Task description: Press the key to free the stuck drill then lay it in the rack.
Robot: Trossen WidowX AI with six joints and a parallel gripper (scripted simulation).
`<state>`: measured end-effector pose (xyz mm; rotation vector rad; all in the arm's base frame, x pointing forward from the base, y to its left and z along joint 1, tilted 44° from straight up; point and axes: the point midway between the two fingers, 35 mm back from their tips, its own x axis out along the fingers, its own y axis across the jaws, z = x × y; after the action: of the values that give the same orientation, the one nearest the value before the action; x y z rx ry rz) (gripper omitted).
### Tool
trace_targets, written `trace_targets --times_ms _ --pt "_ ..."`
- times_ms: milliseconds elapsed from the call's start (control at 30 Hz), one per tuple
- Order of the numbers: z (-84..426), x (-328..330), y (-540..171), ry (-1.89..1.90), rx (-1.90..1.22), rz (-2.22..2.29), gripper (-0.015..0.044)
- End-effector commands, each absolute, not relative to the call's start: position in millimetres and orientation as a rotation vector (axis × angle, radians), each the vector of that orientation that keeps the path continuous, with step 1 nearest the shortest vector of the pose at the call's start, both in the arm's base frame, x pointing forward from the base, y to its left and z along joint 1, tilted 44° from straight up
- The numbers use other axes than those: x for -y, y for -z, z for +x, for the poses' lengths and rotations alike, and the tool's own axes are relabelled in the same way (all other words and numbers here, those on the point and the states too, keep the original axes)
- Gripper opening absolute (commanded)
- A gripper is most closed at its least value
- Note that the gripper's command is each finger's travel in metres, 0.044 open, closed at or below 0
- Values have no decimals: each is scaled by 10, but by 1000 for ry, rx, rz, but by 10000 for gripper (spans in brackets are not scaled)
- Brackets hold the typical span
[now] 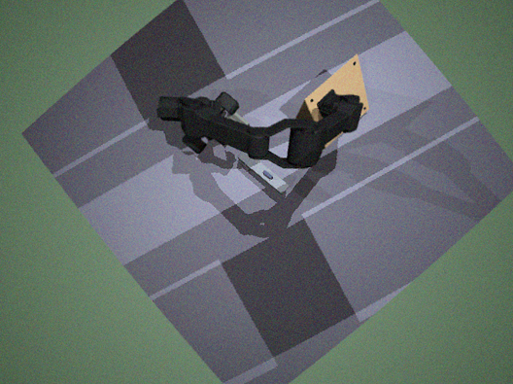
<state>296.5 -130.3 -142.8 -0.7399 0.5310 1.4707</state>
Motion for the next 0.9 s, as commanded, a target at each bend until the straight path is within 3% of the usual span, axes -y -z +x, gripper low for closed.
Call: trace_targets --times_ms 0,867 --pt "2981 1329 1414 -1472 -530 -750 0" --pt "2760 1465 1465 -1472 -532 -750 0"
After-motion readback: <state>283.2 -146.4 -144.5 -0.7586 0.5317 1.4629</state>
